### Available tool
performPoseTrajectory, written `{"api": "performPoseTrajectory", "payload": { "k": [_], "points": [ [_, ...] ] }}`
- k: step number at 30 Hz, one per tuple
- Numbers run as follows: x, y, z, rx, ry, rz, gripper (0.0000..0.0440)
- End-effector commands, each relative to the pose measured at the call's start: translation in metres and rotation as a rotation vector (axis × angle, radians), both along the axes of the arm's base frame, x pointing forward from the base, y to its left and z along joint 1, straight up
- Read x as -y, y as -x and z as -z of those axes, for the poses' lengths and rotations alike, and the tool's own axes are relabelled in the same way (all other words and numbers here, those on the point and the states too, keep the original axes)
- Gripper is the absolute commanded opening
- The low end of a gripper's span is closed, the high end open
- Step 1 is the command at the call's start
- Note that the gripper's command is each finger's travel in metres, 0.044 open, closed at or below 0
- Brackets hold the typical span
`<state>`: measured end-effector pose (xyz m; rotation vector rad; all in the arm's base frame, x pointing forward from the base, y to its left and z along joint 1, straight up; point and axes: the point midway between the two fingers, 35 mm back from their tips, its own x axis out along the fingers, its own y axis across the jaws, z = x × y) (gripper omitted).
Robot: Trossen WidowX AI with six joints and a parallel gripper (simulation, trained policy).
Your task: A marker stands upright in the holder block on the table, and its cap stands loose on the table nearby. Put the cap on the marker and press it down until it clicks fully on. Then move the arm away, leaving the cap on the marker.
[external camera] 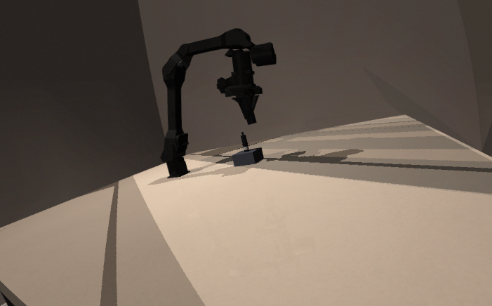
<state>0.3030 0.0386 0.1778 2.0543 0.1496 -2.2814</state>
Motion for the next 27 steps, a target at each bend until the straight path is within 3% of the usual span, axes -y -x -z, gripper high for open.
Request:
{"api": "performPoseTrajectory", "payload": {
  "k": [1, 27],
  "points": [
    [-0.002, 0.007, 0.0, -0.009, 0.0, -0.004, 0.0],
    [-0.006, 0.038, 0.016, -0.043, 0.014, -0.04, 0.0]
  ]
}}
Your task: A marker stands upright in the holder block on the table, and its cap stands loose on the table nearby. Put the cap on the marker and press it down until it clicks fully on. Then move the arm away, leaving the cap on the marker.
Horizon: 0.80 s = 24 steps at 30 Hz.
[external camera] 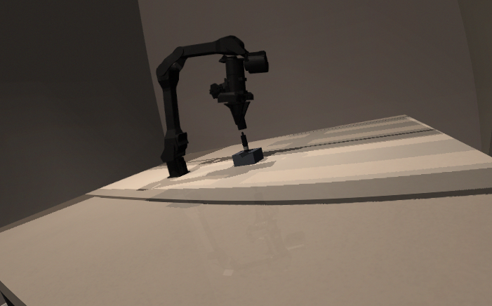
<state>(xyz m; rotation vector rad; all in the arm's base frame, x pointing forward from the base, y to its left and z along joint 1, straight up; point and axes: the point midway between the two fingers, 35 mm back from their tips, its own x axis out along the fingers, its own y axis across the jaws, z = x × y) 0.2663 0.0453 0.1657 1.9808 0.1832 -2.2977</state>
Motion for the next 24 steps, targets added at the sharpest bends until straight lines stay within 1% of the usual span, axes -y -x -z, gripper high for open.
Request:
{"api": "performPoseTrajectory", "payload": {
  "k": [1, 24],
  "points": [
    [0.0, 0.002, 0.005, -0.001, 0.006, 0.001, 0.0],
    [-0.001, 0.008, 0.052, -0.032, -0.014, -0.03, 0.0]
  ]
}}
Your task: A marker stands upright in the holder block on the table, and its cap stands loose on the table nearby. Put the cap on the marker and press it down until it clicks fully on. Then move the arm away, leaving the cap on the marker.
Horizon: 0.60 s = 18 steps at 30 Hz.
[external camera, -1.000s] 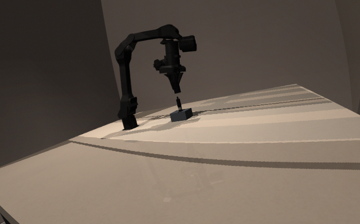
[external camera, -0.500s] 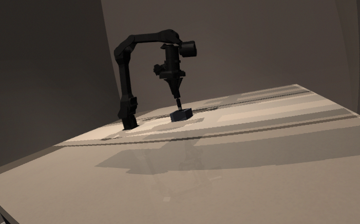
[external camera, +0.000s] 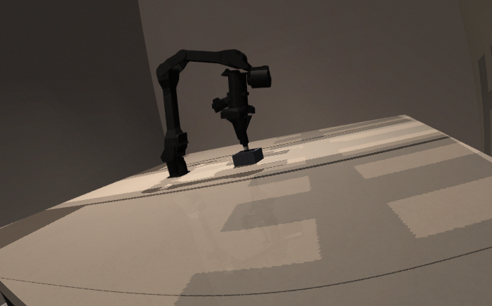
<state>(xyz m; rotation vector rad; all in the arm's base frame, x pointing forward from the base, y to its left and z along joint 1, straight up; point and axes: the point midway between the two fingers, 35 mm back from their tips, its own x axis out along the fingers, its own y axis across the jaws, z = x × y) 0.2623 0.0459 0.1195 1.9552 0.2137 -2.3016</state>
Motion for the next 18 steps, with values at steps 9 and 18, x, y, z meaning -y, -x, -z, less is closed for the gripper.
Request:
{"api": "performPoseTrajectory", "payload": {
  "k": [9, 18],
  "points": [
    [0.003, 0.01, 0.022, -0.041, 0.006, -0.024, 0.0138],
    [0.006, 0.022, 0.02, -0.059, -0.003, -0.024, 0.0284]
  ]
}}
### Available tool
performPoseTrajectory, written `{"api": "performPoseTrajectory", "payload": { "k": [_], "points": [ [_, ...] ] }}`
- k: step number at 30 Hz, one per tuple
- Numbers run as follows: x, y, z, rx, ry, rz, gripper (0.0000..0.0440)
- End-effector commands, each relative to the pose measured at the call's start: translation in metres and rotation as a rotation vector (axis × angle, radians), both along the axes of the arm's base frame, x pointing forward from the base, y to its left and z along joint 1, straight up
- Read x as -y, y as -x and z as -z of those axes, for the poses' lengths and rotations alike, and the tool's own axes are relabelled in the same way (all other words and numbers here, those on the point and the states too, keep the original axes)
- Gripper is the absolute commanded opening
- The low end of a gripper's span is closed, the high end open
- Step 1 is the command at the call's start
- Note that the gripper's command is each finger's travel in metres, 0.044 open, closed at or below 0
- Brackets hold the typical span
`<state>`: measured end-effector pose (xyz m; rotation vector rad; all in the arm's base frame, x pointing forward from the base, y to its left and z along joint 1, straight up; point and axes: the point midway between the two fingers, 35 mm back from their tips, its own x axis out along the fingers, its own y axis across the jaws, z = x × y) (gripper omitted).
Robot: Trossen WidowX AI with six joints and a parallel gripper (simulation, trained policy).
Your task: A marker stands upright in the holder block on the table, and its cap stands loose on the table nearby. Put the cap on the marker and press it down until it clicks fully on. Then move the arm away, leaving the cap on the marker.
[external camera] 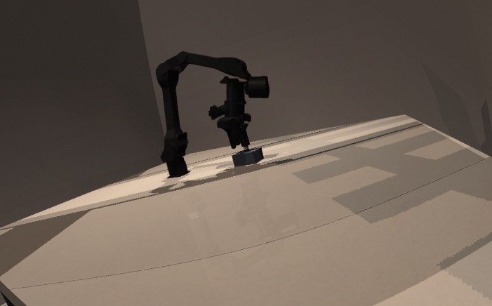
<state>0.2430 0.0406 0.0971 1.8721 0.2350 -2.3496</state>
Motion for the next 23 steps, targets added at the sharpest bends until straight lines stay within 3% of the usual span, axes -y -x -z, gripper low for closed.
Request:
{"api": "performPoseTrajectory", "payload": {
  "k": [1, 6, 23],
  "points": [
    [0.001, 0.004, -0.003, 0.005, -0.007, -0.002, 0.031],
    [0.001, 0.004, -0.004, 0.03, -0.011, 0.001, 0.0436],
    [0.002, -0.013, -0.047, 0.194, -0.032, 0.038, 0.044]
  ]
}}
